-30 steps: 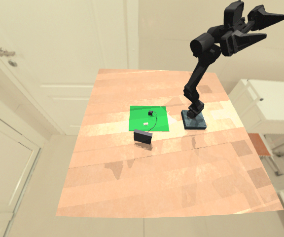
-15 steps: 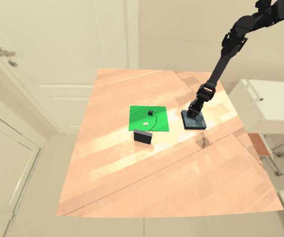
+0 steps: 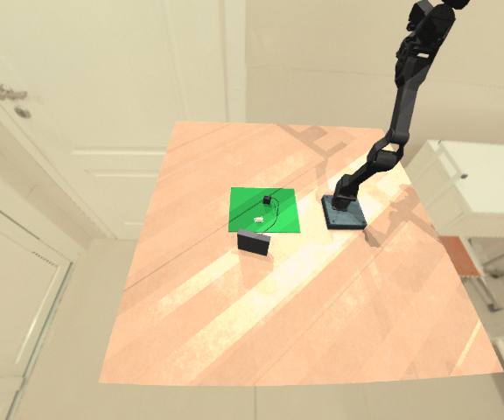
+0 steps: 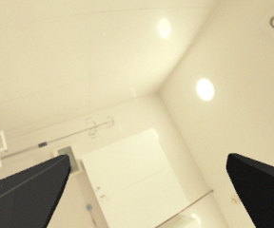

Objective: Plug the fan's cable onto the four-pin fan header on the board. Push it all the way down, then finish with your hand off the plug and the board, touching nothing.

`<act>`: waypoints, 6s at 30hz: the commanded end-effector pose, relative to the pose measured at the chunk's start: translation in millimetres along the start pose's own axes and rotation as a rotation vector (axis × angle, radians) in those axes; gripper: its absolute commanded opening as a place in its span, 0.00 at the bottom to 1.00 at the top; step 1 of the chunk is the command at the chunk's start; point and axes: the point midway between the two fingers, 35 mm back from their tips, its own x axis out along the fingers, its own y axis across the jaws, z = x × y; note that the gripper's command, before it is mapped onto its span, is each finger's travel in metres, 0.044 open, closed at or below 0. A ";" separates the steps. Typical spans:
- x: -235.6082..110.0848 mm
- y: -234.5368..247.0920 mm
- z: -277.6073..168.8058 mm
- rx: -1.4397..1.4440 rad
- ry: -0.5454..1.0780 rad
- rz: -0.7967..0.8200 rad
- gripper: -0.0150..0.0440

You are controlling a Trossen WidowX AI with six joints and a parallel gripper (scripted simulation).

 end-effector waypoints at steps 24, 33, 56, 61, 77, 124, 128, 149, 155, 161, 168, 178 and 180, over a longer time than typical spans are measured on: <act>-139.0 152.6 240.7 -0.455 -1.027 0.297 1.00; -270.4 199.7 292.2 -0.751 -1.521 0.253 1.00; -611.5 256.4 157.9 -1.510 -2.832 -0.536 1.00; -646.6 261.5 94.6 -1.666 -3.052 -0.830 1.00; -696.9 346.3 69.5 -1.686 -3.076 -0.869 1.00; -720.6 389.6 61.6 -1.691 -3.068 -0.868 0.69; -720.6 389.6 61.6 -1.691 -3.068 -0.868 0.51; -715.2 335.0 59.8 -1.671 -3.087 -1.009 0.25; -756.7 305.0 25.0 -1.618 -3.087 -1.365 0.25; -766.5 298.8 14.7 -1.602 -3.081 -1.452 0.25; -766.5 298.8 14.7 -1.602 -3.081 -1.452 0.25; -769.9 294.7 17.7 -1.599 -3.080 -1.463 0.25; -770.9 294.3 18.3 -1.599 -3.080 -1.464 0.25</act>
